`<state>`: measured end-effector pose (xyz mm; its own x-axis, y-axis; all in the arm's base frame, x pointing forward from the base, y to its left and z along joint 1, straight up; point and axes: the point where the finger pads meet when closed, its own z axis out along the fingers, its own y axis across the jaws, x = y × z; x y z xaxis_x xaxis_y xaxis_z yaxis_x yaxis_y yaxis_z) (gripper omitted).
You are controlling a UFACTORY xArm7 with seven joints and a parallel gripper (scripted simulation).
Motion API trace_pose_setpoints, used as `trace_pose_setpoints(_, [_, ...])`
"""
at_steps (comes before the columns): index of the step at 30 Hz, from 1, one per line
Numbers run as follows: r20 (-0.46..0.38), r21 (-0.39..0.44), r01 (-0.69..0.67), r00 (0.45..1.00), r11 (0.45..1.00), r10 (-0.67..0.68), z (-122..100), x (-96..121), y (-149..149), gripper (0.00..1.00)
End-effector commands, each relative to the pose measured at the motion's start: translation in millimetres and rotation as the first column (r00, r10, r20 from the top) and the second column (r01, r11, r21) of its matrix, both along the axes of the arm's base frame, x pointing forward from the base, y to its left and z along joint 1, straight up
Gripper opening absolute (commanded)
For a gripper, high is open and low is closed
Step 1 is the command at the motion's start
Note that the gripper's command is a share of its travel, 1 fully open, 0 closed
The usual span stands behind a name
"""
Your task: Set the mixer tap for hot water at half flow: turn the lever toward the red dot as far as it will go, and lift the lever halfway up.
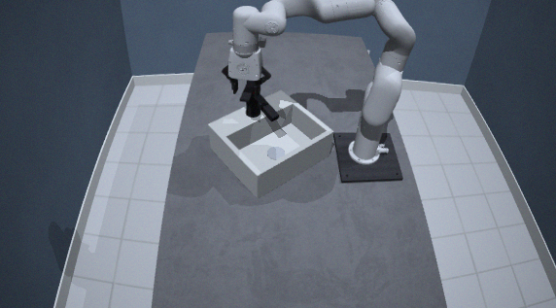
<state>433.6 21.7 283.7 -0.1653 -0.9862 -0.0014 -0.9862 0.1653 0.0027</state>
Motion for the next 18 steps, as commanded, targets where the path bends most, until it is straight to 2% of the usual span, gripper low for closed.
trace_pose_setpoints(1, [0.005,0.0,0.0,1.0,1.0,0.0,1.8,0.9,0.0,0.7])
trace_pose_setpoints(18, [0.005,0.0,0.0,1.0,1.0,0.0,-3.1,0.9,0.0,0.7])
